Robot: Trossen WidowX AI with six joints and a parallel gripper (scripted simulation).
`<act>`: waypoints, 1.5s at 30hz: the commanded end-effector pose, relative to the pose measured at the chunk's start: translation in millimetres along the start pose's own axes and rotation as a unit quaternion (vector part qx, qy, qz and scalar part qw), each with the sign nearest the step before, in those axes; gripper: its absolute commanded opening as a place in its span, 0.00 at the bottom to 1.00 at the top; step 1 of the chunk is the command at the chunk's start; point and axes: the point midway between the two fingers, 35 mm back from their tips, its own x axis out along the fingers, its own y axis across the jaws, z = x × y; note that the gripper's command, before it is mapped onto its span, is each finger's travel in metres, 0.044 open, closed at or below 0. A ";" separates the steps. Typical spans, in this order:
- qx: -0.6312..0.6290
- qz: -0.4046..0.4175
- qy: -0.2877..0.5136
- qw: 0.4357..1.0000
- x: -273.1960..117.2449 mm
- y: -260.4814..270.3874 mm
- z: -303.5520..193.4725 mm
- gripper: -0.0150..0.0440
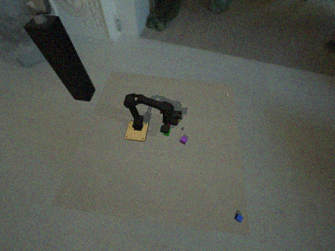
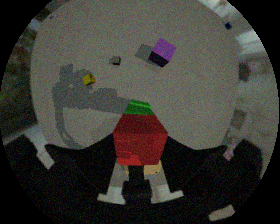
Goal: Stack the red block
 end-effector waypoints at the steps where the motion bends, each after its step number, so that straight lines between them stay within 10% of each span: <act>1: 0.002 0.002 -0.001 1.000 4.1 0.7 0.4 0.25; 25: 0.002 0.002 -0.001 1.000 4.1 0.7 0.4 0.25; 41: 0.000 0.000 -0.001 1.000 4.5 0.1 0.1 0.97; 45: 0.000 0.000 -0.001 1.000 4.5 0.1 0.1 1.00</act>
